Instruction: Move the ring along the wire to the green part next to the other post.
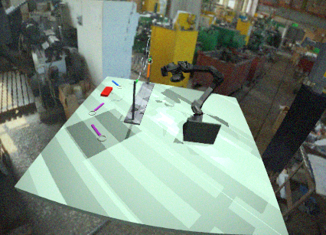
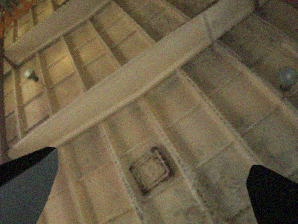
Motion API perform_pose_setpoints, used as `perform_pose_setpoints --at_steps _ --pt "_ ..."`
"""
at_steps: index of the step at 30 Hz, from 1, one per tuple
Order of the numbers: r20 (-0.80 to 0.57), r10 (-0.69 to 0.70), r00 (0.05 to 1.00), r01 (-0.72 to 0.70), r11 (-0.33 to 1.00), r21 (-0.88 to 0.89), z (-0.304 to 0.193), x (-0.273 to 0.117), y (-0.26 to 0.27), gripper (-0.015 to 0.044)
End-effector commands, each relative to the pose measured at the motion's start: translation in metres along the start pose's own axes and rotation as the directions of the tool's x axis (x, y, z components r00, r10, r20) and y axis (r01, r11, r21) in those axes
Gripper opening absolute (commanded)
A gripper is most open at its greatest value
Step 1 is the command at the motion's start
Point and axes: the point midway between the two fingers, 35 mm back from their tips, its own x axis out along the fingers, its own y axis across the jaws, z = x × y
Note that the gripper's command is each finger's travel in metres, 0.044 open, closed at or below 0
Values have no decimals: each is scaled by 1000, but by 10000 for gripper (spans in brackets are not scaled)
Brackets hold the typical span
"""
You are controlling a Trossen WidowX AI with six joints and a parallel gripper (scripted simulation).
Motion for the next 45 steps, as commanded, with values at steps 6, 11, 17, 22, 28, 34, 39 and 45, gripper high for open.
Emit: perform_pose_setpoints --at_steps 6,11,17,22,28,34,39,45 --pt "16 104 994 -103 993 -55 -3 -10 19 242" --pt "10 157 988 -151 966 -208 -10 -18 35 160" --pt "-10 246 969 -216 829 -516 -24 -36 64 160" --pt "-29 320 947 -238 640 -730 -35 -54 88 160" --pt "-18 393 919 -223 484 -846 -37 -68 111 160" --pt "-46 477 878 -148 180 -972 -50 -96 137 160" --pt "-80 561 824 9 -154 -988 -62 -132 162 160" --pt "-122 653 747 274 -471 -839 -75 -179 187 160"
